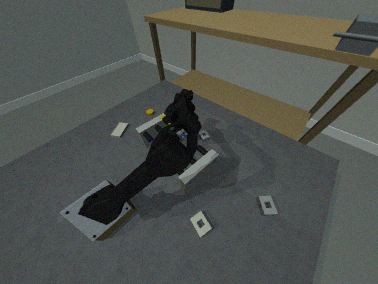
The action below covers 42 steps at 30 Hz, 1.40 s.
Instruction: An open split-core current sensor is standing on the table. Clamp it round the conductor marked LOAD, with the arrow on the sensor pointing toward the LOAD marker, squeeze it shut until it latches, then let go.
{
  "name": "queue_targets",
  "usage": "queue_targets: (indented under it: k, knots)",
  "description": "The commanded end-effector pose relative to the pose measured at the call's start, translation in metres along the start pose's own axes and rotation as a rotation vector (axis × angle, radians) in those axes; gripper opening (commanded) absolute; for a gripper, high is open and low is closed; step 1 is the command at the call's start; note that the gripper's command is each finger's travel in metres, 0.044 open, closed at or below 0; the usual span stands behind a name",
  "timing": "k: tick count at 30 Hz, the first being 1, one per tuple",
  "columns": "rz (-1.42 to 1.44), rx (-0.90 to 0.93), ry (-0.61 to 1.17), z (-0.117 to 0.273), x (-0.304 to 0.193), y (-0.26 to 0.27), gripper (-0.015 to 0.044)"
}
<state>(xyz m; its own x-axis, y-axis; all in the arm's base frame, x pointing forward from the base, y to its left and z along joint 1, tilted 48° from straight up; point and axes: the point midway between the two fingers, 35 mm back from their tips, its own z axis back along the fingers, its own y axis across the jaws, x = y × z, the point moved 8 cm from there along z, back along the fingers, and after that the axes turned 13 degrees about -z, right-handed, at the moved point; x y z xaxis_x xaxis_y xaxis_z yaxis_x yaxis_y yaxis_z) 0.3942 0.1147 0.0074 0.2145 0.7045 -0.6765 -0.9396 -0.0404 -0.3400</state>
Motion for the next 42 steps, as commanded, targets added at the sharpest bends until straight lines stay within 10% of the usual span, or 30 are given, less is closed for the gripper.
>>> queue_targets:
  k: [1,22,39,42]
  knots:
    - [0.001,-0.059,-0.011,0.009,-0.0005,0.0026,0.0]
    - [0.001,-0.074,-0.016,0.0099,-0.0006,0.0058,0.0]
    - [0.001,-0.067,-0.016,0.01,-0.0002,0.0049,0.044]
    - [0.006,-0.07,-0.015,0.0096,-0.0006,0.0063,0.0361]
